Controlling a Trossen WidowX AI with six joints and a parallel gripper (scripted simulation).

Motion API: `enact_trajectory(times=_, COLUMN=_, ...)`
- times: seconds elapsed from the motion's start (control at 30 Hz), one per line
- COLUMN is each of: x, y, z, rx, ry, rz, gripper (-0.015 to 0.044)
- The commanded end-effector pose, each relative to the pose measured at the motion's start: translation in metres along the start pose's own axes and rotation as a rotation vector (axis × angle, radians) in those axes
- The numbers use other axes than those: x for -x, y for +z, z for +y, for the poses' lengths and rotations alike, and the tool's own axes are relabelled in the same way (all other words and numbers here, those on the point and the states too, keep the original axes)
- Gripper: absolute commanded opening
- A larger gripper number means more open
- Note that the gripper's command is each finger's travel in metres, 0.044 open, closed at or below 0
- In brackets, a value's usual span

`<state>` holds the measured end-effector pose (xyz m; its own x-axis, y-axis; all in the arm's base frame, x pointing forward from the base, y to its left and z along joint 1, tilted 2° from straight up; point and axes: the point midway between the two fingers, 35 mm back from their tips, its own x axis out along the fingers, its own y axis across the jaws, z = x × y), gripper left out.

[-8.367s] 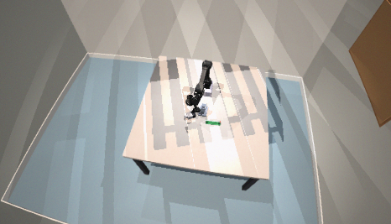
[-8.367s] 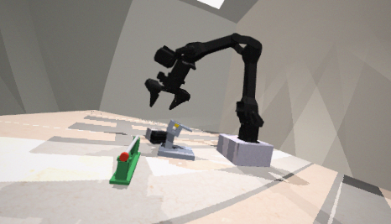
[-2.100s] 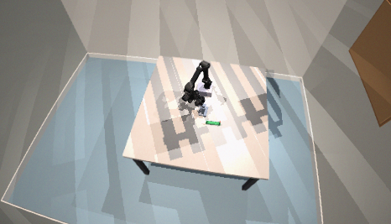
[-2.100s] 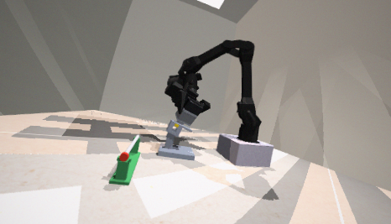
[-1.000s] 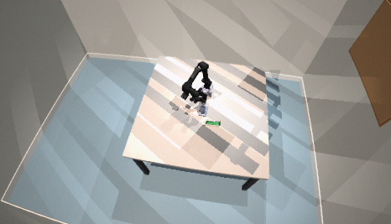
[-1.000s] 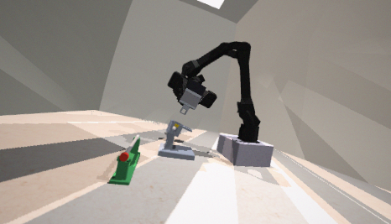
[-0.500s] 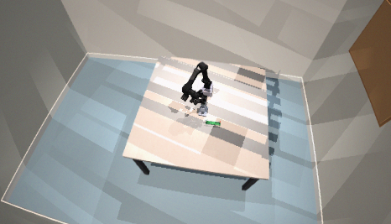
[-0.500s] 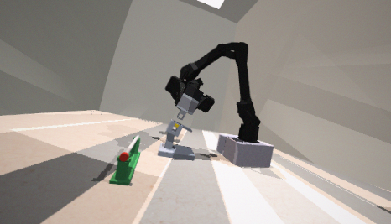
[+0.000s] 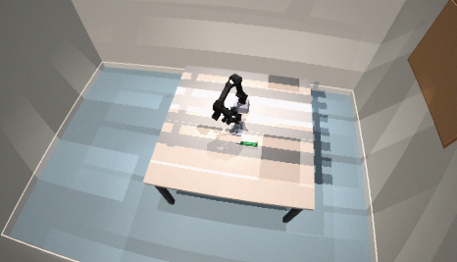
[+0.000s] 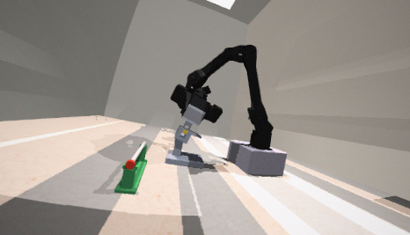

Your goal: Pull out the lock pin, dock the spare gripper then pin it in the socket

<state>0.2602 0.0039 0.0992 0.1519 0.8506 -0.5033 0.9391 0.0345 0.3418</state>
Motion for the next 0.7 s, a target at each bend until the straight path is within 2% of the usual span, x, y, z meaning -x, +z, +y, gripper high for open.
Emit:
enact_trajectory(times=0.0, x=-0.003, y=0.004, z=0.001, rx=-0.006, ry=0.009, rz=0.009, gripper=0.0000)
enact_trajectory(times=0.67, x=-0.013, y=0.020, z=0.000, rx=-0.009, ry=0.003, rz=0.007, gripper=0.0000)
